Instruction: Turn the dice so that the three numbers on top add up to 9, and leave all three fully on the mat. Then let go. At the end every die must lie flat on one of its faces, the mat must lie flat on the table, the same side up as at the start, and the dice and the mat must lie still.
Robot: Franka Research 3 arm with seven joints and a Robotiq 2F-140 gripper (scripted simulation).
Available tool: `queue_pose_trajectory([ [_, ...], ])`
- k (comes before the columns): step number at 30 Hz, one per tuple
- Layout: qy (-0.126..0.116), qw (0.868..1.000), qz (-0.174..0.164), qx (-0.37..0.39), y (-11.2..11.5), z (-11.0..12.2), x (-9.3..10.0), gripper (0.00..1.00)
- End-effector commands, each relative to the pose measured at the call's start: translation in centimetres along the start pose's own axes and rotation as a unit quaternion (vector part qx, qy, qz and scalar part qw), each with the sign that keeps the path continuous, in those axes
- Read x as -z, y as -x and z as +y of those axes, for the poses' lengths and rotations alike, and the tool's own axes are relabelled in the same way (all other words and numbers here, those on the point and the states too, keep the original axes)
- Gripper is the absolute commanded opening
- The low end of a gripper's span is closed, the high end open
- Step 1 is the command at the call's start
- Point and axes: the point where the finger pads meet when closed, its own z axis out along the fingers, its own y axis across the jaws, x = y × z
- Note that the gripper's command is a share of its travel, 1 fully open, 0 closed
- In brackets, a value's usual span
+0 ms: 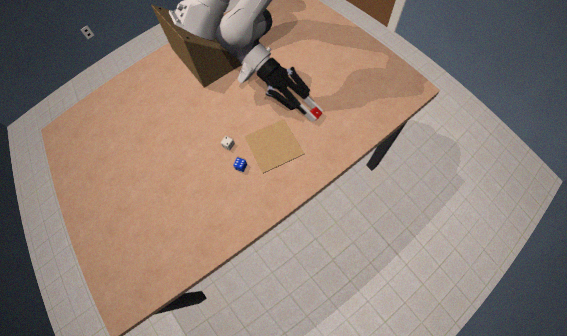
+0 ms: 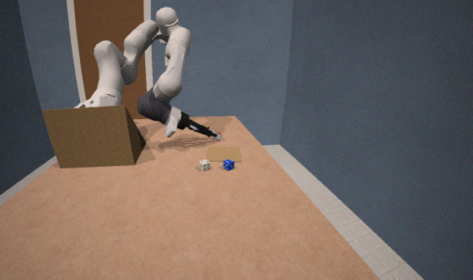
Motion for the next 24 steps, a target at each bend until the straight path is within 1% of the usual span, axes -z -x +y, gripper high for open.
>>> queue_pose_trajectory([
  [1, 0.001, 1.0, -0.002, 0.002, 0.09, 0.09, -0.13, 0.16],
  [10, 0.001, 1.0, -0.002, 0.002, 0.09, 0.09, -0.13, 0.16],
  [11, 0.001, 1.0, -0.002, 0.002, 0.09, 0.09, -0.13, 0.18],
  [13, 0.001, 1.0, -0.002, 0.002, 0.09, 0.09, -0.13, 0.18],
  [14, 0.001, 1.0, -0.002, 0.002, 0.09, 0.09, -0.13, 0.21],
  [18, 0.001, 1.0, -0.002, 0.002, 0.09, 0.09, -0.13, 0.21],
  [19, 0.001, 1.0, -0.002, 0.002, 0.09, 0.09, -0.13, 0.23],
  [21, 0.001, 1.0, -0.002, 0.002, 0.09, 0.09, -0.13, 0.23],
  [22, 0.001, 1.0, -0.002, 0.002, 0.09, 0.09, -0.13, 0.26],
  [24, 0.001, 1.0, -0.002, 0.002, 0.09, 0.09, -0.13, 0.26],
])
